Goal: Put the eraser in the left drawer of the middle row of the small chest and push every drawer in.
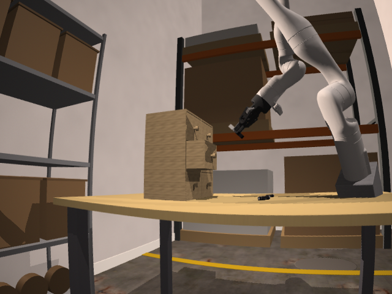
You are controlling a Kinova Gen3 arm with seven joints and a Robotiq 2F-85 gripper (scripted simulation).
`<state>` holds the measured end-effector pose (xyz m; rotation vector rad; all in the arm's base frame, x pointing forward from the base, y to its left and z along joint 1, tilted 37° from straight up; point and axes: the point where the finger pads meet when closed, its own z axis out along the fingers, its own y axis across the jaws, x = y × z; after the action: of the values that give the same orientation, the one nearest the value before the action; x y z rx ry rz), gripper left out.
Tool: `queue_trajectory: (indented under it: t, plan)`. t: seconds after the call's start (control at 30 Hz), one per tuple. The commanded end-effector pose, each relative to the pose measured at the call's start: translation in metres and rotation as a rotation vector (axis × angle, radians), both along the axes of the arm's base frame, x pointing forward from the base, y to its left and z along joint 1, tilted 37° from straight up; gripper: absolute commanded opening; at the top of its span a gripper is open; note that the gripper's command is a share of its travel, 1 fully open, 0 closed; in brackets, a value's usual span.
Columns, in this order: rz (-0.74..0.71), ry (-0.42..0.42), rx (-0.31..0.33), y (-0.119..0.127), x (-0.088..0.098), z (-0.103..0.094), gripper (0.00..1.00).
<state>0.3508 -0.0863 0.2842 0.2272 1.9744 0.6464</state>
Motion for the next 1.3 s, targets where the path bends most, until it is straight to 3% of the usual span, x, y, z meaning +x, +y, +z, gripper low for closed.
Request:
queue_trajectory:
  t: [0.0,0.73,1.27]
  plan:
    - [0.019,-0.006,-0.009,0.005,0.01,0.005,0.19]
    - [0.019,-0.006,-0.009,0.003,0.1,0.032,0.19]
    - [0.019,-0.006,-0.009,0.002,0.118,0.037,0.19]
